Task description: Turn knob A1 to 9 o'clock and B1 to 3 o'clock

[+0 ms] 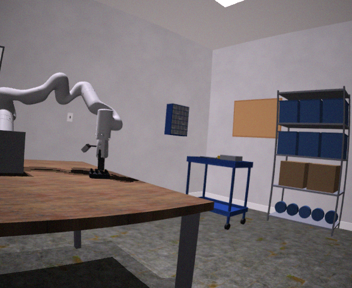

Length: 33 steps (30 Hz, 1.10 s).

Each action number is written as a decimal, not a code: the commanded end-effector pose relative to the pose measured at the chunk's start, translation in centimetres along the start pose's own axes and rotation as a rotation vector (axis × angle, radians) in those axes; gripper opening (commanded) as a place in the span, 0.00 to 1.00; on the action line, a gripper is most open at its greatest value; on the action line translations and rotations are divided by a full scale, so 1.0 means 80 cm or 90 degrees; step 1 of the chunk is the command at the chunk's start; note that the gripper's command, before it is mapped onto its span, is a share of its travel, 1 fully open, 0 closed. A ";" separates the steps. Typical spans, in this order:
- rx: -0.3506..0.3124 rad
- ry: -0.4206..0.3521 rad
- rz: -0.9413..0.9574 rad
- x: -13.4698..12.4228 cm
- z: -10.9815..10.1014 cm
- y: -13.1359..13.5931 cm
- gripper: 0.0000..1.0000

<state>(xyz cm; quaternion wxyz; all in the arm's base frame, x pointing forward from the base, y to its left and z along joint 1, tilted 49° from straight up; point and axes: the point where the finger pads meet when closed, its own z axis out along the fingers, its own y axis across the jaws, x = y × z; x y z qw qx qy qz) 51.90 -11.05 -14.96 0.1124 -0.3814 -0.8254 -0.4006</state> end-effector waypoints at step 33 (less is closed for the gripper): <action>0.001 0.000 0.509 -0.001 -0.001 0.001 0.08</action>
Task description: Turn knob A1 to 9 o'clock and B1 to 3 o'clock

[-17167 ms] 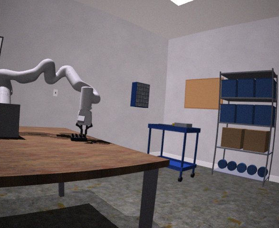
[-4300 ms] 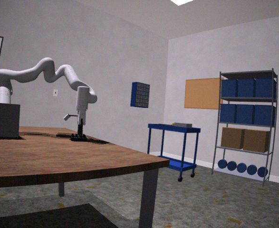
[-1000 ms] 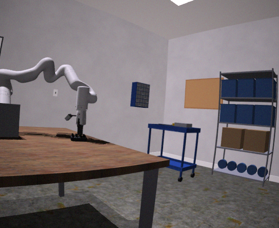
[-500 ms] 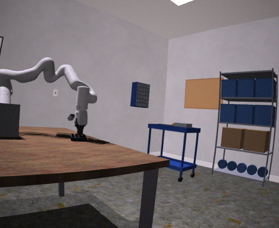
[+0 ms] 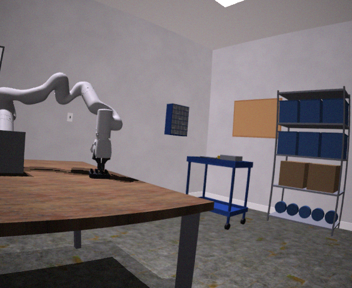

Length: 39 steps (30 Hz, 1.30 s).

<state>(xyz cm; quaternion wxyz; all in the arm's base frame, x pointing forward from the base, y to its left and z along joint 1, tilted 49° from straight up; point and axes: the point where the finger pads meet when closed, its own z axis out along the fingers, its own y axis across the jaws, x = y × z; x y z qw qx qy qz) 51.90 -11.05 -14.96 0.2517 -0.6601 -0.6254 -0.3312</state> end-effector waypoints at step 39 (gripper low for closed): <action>0.002 -0.001 0.312 0.000 -0.001 0.001 0.08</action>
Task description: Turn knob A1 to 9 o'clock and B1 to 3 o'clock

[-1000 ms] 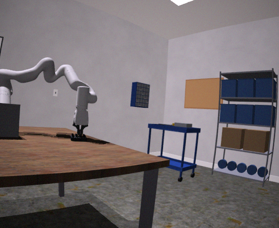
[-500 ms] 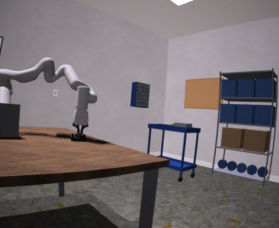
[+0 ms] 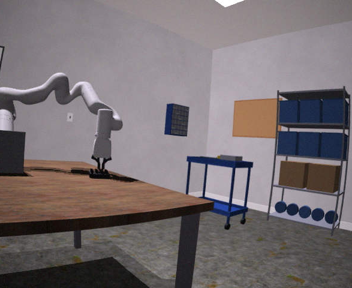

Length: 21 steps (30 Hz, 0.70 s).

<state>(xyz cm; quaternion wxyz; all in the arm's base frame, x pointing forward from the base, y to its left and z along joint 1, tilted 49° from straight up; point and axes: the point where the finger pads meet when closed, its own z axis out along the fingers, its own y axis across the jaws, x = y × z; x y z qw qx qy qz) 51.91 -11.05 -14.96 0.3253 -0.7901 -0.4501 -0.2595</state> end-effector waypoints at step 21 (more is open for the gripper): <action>-0.001 0.000 0.007 0.000 -0.001 0.001 0.19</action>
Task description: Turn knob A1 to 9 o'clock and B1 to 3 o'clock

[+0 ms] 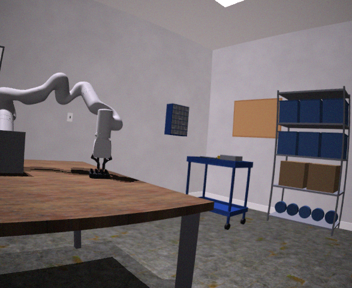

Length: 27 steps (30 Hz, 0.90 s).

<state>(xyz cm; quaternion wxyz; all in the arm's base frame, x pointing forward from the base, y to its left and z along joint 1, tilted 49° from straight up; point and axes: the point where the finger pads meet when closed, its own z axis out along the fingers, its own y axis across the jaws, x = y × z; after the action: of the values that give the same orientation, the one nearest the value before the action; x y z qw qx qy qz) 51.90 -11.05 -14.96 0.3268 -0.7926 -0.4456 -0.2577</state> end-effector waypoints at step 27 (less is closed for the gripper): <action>-0.001 0.000 0.000 0.000 -0.008 0.001 0.19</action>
<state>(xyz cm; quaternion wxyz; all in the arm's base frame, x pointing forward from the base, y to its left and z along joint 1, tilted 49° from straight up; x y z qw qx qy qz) 51.85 -11.20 -14.83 0.3271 -0.7926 -0.4456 -0.2574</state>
